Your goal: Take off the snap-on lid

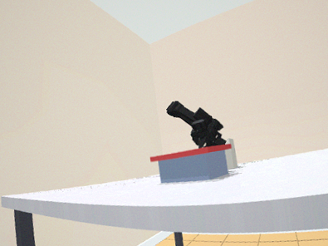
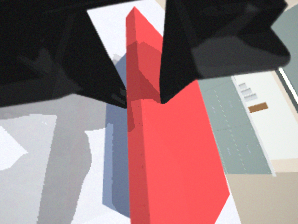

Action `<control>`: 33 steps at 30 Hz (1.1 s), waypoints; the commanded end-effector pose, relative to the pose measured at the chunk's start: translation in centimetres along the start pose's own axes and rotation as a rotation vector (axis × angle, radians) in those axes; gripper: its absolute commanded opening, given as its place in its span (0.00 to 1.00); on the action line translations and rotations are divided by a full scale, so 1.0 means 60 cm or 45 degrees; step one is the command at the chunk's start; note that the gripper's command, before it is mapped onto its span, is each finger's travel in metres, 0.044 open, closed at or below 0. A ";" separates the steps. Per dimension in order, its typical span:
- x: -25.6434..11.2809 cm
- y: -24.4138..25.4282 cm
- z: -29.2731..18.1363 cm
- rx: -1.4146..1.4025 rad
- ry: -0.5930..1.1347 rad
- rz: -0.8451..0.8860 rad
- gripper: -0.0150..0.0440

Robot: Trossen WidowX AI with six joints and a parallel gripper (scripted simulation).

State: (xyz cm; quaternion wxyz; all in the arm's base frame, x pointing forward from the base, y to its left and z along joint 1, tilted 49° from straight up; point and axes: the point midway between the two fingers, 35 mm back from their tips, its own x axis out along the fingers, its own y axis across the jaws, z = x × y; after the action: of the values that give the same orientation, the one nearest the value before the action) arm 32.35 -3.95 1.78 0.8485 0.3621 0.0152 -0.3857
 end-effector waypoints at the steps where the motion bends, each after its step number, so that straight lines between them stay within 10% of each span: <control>1: -0.003 0.003 0.000 0.005 -0.001 0.005 0.25; 33: -0.008 0.011 -0.001 0.001 0.001 0.006 0.25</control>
State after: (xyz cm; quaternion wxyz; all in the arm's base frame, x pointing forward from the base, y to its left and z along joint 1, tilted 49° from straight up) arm 32.41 -3.31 2.28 0.8493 0.3626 0.0143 -0.3834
